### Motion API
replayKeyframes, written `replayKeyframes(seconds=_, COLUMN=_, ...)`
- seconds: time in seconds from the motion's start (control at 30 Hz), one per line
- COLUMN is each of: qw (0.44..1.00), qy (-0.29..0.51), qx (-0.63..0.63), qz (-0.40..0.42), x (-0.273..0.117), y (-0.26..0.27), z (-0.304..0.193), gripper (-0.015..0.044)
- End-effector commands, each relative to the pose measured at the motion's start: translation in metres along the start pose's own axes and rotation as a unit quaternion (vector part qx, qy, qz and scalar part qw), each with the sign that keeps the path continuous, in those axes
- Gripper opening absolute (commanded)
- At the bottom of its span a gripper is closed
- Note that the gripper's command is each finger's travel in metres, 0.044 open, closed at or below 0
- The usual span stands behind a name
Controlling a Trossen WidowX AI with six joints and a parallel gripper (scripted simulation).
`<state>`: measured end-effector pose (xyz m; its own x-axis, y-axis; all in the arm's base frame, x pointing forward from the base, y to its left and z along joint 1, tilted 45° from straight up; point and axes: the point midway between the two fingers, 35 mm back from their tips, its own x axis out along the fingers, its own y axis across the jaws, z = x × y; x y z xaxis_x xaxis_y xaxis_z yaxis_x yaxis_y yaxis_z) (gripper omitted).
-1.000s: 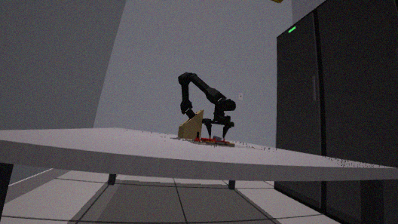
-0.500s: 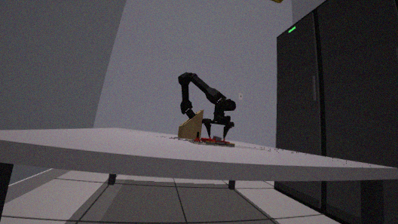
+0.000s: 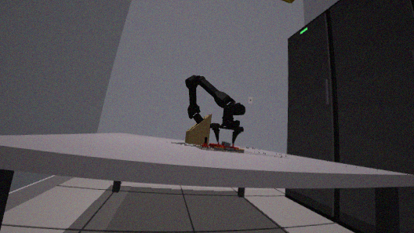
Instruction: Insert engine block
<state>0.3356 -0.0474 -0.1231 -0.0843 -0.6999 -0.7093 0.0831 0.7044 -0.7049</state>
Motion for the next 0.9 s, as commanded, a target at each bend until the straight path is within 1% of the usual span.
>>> replayKeyframes(seconds=0.0, qw=1.000, qy=-0.003, qx=0.000, qz=0.000, x=-0.0143, y=0.0023, z=0.0009, gripper=0.0440)
replayKeyframes(seconds=0.17, qw=1.000, qy=-0.003, qx=0.000, qz=0.000, x=-0.0166, y=0.0026, z=0.0008, gripper=0.0440)
replayKeyframes(seconds=0.7, qw=1.000, qy=-0.003, qx=0.000, qz=0.000, x=-0.0166, y=0.0026, z=0.0008, gripper=0.0020)
replayKeyframes(seconds=0.73, qw=1.000, qy=-0.003, qx=0.000, qz=0.000, x=-0.0166, y=0.0026, z=0.0008, gripper=0.0000)
replayKeyframes(seconds=0.87, qw=1.000, qy=-0.003, qx=0.000, qz=0.000, x=-0.0166, y=0.0026, z=0.0008, gripper=0.0000)
